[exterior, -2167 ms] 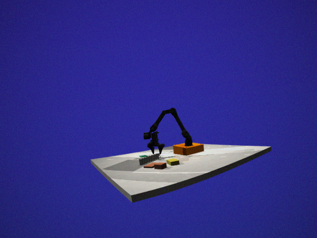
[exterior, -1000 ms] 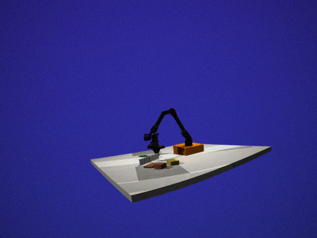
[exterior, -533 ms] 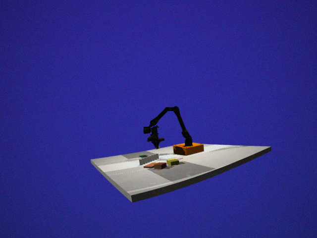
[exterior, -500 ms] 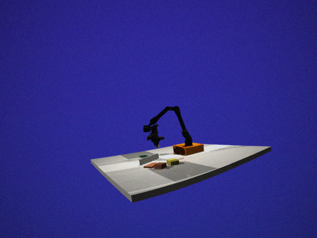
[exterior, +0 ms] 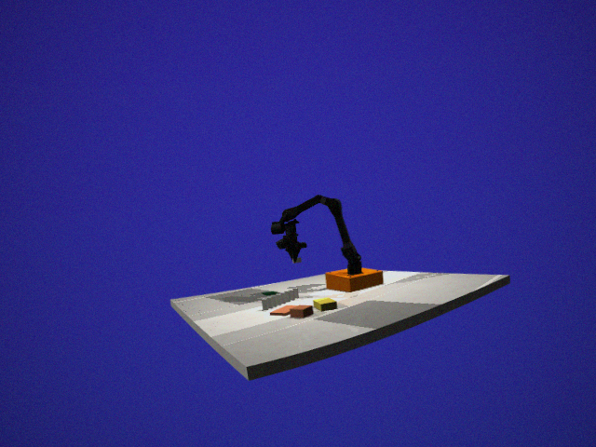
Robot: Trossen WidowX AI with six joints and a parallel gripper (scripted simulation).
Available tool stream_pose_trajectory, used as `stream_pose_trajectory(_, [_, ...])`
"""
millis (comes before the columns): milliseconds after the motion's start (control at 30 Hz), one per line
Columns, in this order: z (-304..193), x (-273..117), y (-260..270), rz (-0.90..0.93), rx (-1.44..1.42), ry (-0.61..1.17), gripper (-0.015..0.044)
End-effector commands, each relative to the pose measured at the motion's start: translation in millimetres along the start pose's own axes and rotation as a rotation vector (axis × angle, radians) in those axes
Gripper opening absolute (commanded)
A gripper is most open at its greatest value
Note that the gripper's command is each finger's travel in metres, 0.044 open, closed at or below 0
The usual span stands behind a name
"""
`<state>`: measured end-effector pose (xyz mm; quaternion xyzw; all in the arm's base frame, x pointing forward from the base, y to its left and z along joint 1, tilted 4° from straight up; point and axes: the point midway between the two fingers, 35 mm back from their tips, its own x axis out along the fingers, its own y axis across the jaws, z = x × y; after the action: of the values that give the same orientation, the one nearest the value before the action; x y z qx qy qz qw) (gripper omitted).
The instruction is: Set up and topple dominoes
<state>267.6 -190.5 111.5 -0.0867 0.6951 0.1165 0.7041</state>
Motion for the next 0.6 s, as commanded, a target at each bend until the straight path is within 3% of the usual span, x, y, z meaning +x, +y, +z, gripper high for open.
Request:
stream_pose_trajectory(0, [-28, -1, -24, -0.002, 0.145, 0.007, 0.0022])
stream_pose_trajectory(167, [-26, 1, -26, -0.005, 0.155, -0.008, 0.0022])
stream_pose_trajectory(567, [-7, 36, -64, -0.053, 0.302, -0.267, 0.0022])
